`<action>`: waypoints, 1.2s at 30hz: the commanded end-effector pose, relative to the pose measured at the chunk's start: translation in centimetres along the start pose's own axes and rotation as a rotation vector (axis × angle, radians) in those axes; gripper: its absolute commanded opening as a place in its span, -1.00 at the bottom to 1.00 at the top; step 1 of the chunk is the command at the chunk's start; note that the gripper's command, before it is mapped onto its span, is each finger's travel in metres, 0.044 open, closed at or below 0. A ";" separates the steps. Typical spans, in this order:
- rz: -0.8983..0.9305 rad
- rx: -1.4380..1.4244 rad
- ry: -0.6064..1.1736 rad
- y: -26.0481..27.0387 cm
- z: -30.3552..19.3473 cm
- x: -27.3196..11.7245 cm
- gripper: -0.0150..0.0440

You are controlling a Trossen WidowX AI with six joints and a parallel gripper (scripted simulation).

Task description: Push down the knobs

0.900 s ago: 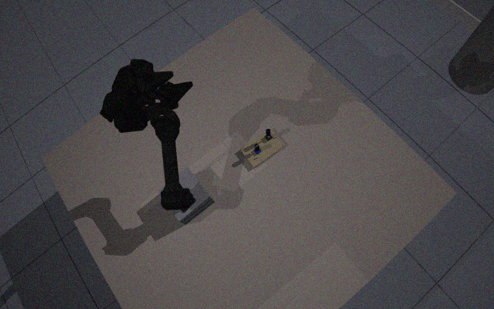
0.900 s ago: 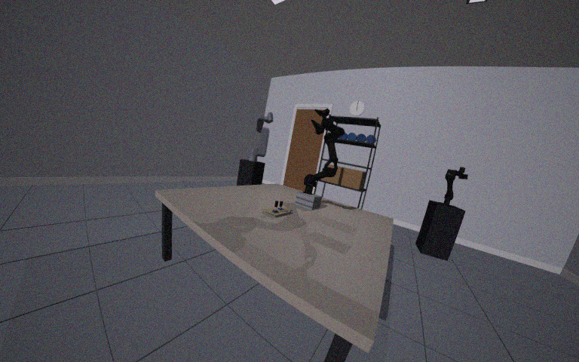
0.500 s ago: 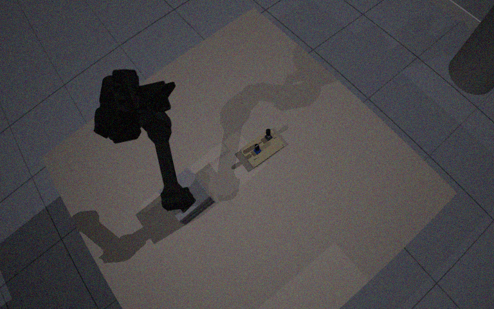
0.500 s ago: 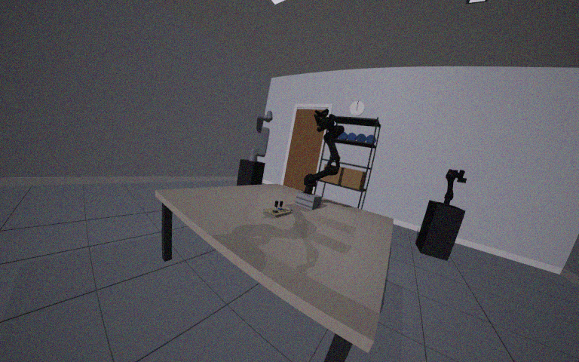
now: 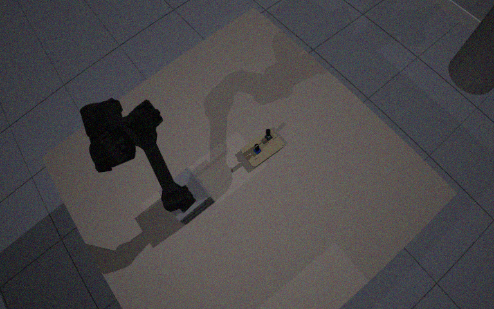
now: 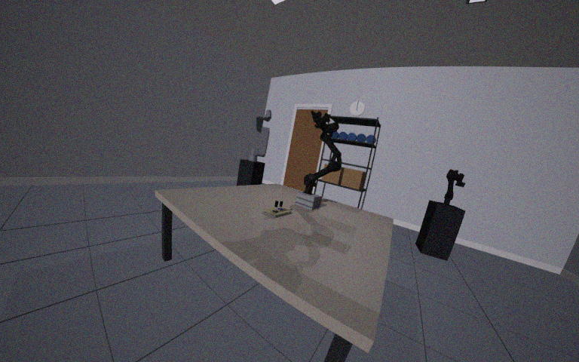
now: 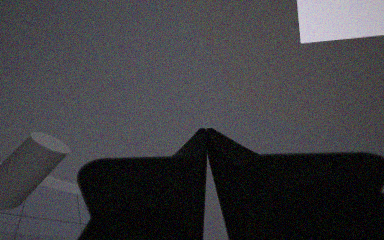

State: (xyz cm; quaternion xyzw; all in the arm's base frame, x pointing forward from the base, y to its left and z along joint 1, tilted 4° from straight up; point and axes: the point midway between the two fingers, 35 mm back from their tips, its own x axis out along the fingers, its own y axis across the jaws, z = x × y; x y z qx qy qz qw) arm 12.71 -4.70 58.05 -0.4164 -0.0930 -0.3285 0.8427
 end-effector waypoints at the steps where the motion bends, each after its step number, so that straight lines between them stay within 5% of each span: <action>1: -0.014 0.094 -0.016 -1.8 -1.7 0.2 -0.49; 36: 0.010 0.673 0.115 -3.7 -17.1 7.7 -0.49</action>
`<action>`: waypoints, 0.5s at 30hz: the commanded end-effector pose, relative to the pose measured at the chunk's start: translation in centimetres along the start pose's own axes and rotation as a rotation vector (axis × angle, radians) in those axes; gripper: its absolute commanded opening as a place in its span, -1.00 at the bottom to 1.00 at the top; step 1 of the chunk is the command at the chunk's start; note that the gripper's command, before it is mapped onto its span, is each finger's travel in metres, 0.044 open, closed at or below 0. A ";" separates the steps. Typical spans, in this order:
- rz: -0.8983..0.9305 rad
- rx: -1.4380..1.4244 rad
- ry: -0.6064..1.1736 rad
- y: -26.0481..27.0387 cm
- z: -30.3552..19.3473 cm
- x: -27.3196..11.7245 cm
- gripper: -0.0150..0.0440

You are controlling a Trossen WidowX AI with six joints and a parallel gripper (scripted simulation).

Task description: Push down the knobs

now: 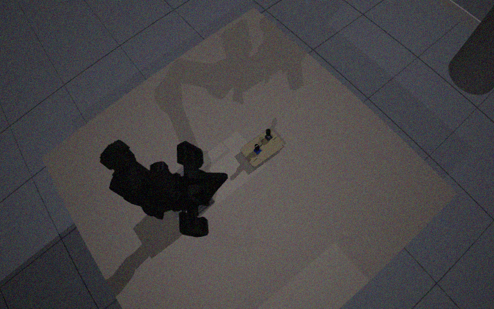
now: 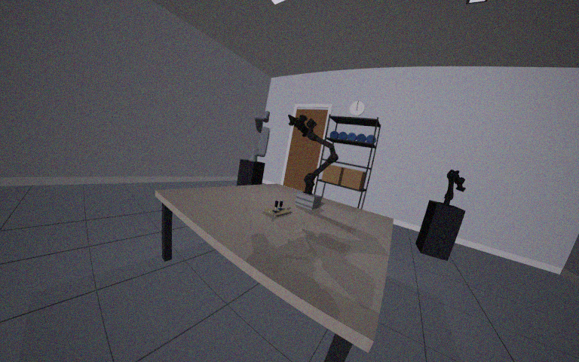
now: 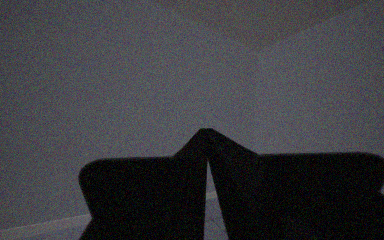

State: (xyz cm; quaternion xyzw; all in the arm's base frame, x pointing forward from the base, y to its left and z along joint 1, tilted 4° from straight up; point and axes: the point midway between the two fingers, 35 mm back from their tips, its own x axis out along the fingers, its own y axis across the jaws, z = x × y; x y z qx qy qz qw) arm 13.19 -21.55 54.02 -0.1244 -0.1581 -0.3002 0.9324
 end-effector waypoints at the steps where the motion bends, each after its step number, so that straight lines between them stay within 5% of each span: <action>1: 0.003 0.063 0.053 -0.4 -2.4 1.6 -0.49; 15: 0.050 0.227 0.264 1.1 -10.8 6.1 -0.49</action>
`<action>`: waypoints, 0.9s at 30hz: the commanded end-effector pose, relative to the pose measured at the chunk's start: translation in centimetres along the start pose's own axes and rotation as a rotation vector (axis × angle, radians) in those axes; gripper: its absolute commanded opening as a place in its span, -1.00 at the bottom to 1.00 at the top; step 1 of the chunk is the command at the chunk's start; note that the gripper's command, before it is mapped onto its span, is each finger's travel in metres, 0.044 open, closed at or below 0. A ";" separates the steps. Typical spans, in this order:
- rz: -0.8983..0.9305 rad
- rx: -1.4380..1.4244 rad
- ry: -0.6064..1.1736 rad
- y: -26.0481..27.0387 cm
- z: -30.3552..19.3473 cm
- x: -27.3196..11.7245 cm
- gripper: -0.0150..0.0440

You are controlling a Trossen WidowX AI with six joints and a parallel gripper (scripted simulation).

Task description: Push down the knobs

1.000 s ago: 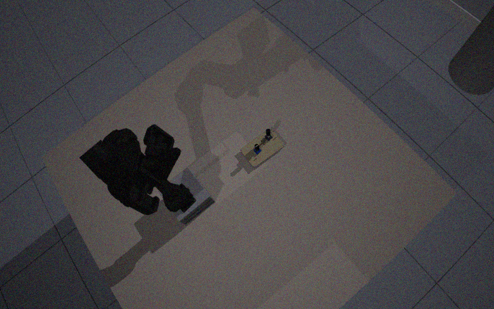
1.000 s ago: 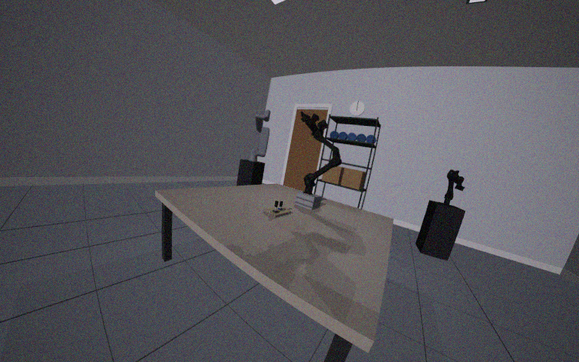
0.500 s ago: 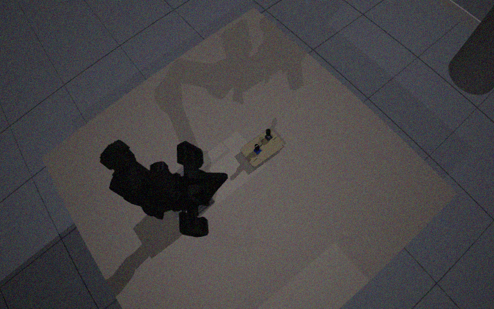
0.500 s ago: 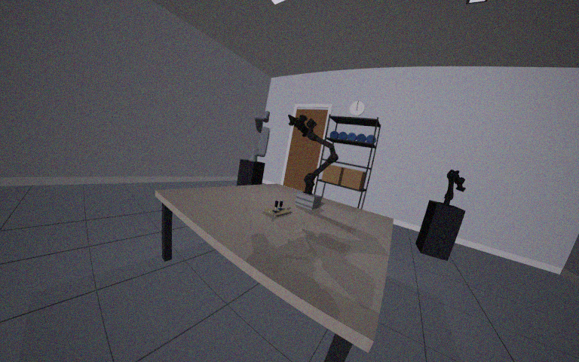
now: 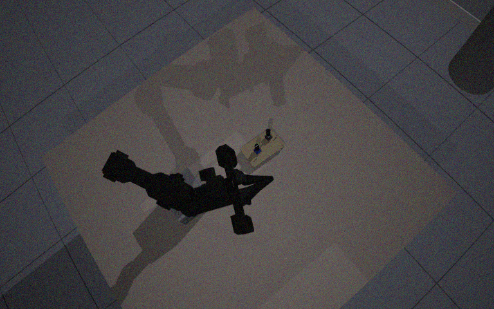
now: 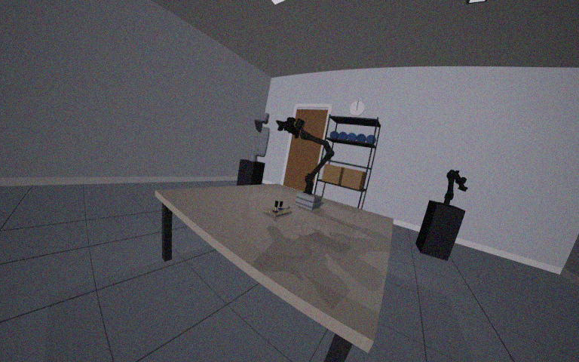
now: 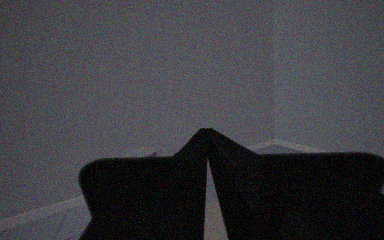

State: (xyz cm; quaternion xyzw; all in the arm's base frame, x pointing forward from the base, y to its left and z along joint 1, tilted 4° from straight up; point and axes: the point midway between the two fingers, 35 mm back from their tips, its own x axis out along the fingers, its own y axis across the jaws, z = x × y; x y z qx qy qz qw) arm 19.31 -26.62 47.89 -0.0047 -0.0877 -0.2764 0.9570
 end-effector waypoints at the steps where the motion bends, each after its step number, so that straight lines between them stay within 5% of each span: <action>1: 0.012 0.044 0.077 0.3 -2.6 1.9 -0.49; 27: 0.143 0.156 0.618 8.3 -19.6 8.3 -0.49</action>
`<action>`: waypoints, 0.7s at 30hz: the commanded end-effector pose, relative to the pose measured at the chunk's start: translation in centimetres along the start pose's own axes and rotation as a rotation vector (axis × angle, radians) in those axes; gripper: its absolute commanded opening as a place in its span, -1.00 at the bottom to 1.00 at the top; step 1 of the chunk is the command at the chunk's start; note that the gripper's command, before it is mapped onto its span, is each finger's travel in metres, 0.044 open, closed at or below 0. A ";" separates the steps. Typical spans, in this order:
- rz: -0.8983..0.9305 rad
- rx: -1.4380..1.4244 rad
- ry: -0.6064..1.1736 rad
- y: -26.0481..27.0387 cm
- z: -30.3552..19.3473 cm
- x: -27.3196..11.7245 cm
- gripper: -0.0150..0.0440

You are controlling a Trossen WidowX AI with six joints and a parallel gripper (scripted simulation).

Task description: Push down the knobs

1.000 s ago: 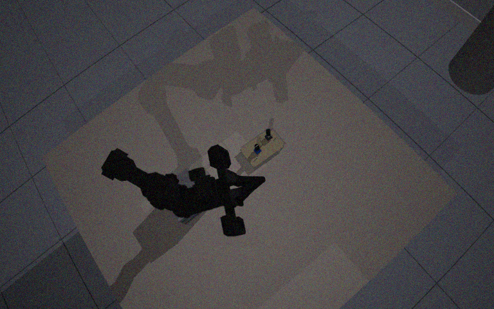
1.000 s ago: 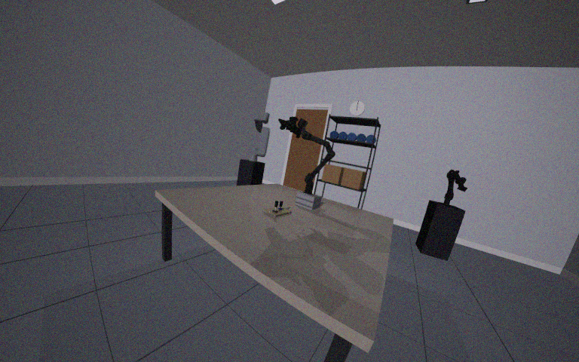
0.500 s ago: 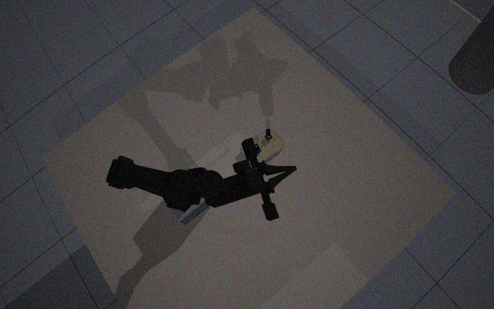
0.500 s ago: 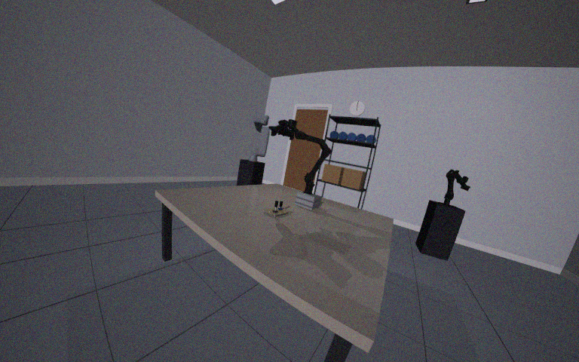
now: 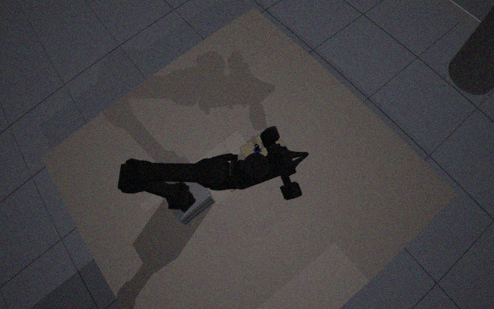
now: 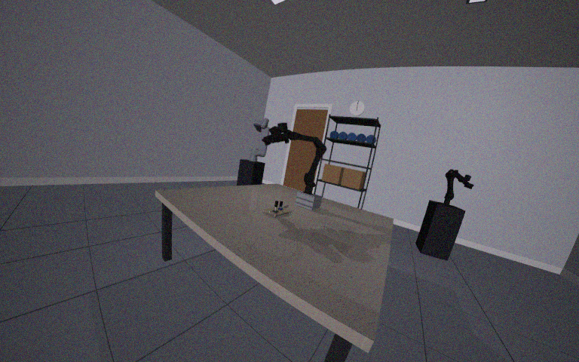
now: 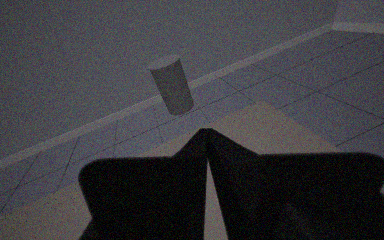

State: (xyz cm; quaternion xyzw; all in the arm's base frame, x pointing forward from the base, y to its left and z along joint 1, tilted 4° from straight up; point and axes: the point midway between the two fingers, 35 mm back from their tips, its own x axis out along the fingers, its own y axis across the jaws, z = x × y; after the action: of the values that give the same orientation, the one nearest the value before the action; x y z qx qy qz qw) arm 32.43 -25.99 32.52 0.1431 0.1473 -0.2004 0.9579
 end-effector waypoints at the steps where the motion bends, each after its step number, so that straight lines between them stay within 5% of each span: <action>1: 0.012 -0.013 0.104 1.2 -2.5 2.1 -0.49; 21: 0.080 -0.161 0.625 7.9 -16.4 7.7 -0.49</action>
State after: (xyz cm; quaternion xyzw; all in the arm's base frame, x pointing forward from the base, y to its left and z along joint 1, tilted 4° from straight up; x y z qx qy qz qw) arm 38.45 -17.82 18.62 0.1418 0.4025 -0.1129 0.8973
